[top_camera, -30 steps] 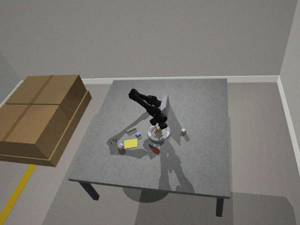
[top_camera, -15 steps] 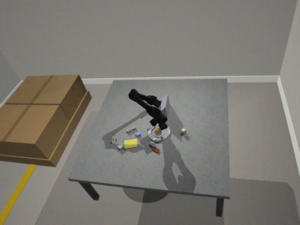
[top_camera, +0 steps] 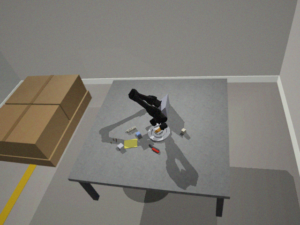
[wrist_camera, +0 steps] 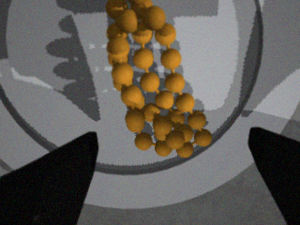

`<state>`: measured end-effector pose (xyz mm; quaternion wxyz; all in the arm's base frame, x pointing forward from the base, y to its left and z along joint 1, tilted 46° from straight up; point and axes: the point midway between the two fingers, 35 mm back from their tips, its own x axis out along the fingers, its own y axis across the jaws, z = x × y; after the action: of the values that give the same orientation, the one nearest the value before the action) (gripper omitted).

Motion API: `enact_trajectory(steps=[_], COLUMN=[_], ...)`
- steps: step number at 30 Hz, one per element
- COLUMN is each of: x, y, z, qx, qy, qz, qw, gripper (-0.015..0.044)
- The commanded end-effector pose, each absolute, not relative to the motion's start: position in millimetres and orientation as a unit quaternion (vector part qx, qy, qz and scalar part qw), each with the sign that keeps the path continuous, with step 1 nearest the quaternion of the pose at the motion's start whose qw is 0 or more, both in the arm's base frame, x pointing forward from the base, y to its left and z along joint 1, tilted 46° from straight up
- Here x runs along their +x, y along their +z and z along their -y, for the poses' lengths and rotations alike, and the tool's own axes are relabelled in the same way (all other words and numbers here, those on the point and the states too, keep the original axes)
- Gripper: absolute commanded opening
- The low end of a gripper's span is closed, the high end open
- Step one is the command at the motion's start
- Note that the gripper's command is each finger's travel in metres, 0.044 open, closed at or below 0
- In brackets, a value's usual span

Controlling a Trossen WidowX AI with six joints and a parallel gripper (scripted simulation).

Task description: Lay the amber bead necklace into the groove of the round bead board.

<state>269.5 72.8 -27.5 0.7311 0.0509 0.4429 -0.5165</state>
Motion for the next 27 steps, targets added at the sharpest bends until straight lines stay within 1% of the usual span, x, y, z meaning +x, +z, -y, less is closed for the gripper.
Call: enact_trajectory(steps=[1,27], x=[269.2,268.9], y=[-25.4,-22.1], z=[-75.2,-78.5], qx=[0.052,0.052], qy=[-0.517,-0.518], qz=[-0.443,-0.442], qw=[0.731,0.731], gripper=[0.044,0.044])
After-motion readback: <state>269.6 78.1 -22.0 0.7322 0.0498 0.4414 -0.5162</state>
